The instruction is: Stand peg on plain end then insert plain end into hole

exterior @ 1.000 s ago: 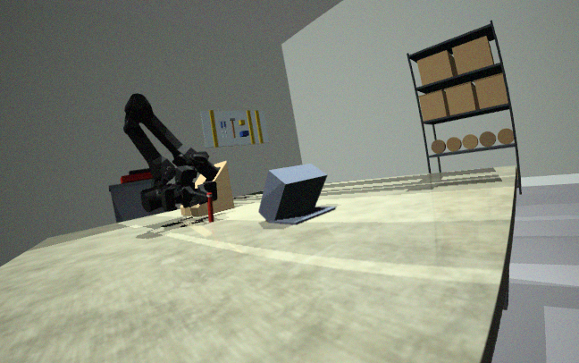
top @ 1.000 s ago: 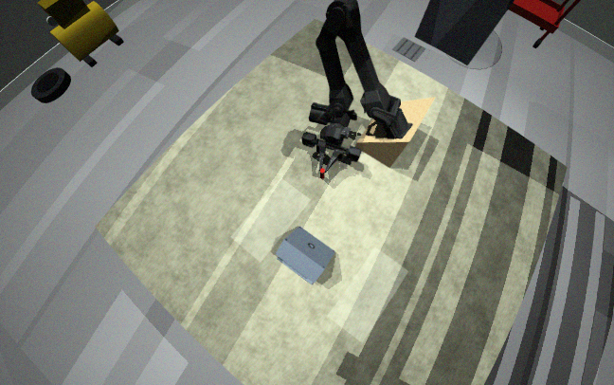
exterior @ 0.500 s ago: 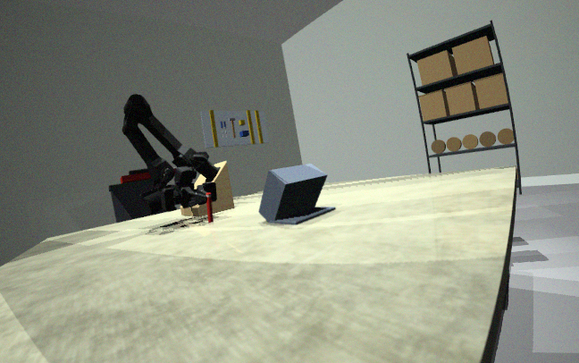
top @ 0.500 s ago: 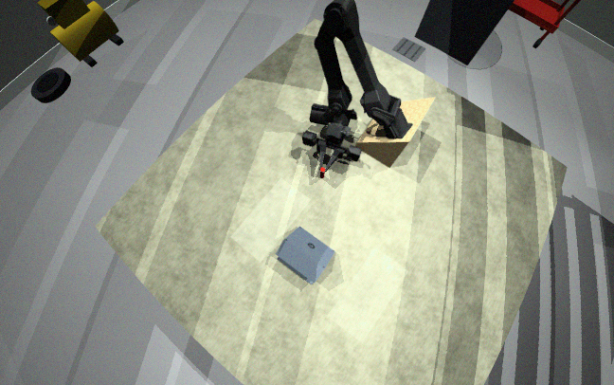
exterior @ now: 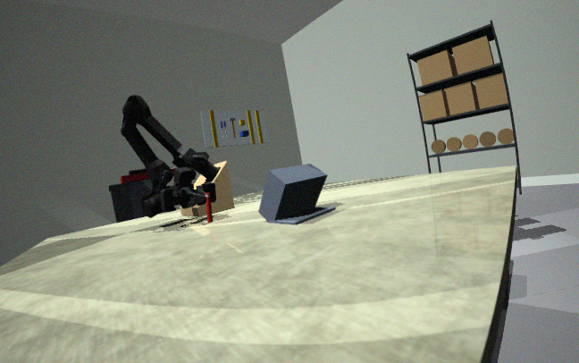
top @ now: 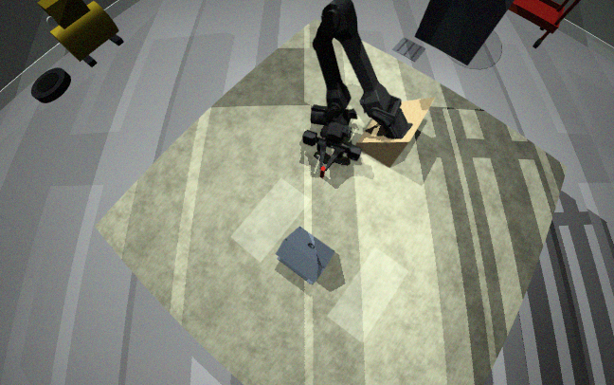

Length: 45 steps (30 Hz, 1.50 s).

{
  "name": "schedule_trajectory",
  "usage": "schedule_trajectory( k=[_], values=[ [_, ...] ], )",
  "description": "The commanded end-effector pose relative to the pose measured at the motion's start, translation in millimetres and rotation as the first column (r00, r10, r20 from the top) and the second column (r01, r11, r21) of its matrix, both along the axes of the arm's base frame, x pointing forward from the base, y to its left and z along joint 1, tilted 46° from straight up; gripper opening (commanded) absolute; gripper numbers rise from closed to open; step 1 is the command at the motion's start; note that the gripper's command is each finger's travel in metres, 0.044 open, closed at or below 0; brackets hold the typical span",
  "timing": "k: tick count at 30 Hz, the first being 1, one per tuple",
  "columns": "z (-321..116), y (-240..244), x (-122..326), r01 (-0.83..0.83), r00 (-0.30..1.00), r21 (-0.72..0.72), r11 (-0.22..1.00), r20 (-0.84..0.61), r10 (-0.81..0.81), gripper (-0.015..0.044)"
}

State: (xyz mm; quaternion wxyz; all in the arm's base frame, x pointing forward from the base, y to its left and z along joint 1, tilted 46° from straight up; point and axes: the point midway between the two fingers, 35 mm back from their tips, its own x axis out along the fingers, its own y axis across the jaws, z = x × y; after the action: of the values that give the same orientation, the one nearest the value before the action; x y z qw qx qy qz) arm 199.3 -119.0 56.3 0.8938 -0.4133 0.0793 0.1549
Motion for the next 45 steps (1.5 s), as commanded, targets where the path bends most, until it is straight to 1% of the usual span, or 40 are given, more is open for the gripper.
schedule_trajectory(
  k=[1, 43, 44, 45],
  values=[
    [-1.2, -2.2, -0.9, 0.000, 1.000, 0.000, 1.000, -0.001, 0.000, 0.0049],
    [0.6, -7.0, -7.1, -0.026, 0.999, 0.000, 1.000, 0.032, 0.026, 0.0049],
    [1.6, -4.7, -6.7, -0.027, 0.999, 0.001, 1.000, 0.033, 0.027, 0.0056],
    [1.6, -4.8, -6.8, -0.027, 0.999, 0.000, 1.000, 0.033, 0.027, 0.0083]
  ],
)
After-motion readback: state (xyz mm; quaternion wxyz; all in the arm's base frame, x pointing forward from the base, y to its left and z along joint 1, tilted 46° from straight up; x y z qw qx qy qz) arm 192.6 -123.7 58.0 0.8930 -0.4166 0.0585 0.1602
